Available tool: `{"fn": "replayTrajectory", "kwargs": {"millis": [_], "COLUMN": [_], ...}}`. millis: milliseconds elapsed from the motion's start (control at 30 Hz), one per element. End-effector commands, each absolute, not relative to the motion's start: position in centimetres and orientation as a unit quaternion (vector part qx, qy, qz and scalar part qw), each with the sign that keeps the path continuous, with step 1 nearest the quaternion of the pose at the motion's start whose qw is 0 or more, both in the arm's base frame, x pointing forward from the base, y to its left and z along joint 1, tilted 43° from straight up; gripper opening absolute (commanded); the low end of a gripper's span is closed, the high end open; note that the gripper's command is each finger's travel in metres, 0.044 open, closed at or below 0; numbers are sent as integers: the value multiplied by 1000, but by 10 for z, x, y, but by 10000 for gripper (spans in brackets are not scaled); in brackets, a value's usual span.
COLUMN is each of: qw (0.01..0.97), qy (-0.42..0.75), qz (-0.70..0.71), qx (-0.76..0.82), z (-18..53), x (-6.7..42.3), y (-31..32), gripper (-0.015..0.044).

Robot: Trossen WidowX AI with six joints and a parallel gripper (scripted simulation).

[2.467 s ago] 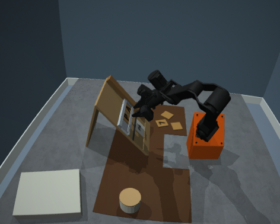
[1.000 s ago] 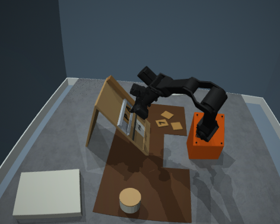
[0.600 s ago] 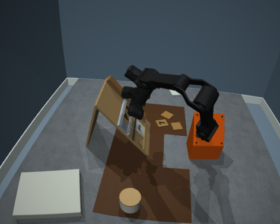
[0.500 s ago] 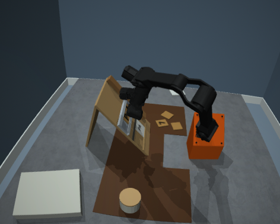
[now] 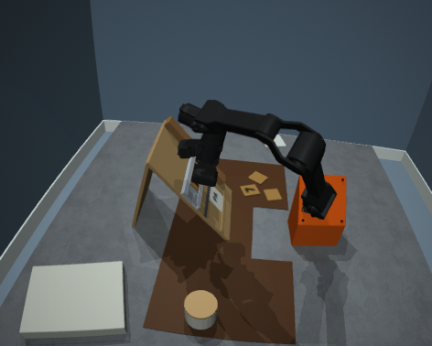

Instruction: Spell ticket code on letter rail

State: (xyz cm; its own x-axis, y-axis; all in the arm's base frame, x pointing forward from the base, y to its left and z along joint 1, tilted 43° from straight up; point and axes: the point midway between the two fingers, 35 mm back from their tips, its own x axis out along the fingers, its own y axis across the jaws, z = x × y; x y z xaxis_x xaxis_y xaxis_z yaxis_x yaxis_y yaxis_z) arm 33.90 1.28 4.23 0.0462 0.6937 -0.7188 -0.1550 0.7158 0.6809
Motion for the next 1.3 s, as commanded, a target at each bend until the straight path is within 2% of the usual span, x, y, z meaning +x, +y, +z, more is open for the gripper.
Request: {"fn": "replayTrajectory", "kwargs": {"millis": [0, 1267], "qw": [688, 689], "qy": [620, 620], "qz": [309, 309], "qx": [214, 214], "z": [41, 31], "x": [341, 354], "y": [13, 23], "gripper": [0, 0]}}
